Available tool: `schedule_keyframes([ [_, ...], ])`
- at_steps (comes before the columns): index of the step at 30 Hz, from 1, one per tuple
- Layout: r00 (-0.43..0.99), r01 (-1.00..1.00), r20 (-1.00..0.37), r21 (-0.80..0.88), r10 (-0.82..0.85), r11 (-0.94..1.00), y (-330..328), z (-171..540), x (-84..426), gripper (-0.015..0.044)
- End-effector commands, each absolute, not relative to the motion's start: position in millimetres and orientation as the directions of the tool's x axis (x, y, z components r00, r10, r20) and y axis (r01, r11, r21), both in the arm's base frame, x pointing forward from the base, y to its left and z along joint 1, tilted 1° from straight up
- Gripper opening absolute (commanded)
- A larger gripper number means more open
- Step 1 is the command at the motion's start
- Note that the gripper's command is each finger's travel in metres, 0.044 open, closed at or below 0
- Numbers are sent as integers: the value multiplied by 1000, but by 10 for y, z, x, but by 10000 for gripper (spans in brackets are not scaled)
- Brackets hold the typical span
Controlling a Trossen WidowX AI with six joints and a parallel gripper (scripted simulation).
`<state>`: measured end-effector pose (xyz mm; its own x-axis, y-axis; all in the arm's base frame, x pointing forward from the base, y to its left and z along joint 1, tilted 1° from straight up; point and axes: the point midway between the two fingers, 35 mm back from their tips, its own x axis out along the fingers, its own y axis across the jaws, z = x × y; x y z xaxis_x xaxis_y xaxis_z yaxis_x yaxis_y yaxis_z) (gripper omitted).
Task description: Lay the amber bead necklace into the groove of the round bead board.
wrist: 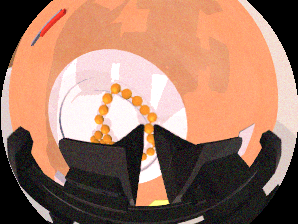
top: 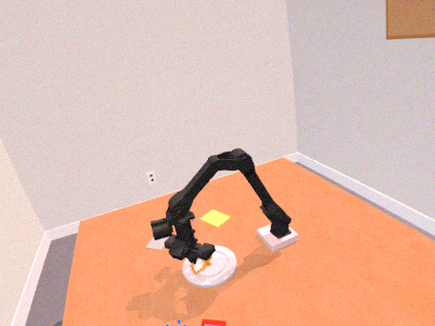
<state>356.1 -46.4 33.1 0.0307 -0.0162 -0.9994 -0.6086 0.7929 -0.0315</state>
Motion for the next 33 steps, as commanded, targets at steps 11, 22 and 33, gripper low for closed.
schedule_keyframes([
  [11,34,-603,-999,-32,-15,797,-478,392,3568,0],
  [22,34,-603,-999,-33,-15,797,-531,353,3595,0],
  [33,34,-598,-999,-34,-17,800,-530,347,3597,184],
])
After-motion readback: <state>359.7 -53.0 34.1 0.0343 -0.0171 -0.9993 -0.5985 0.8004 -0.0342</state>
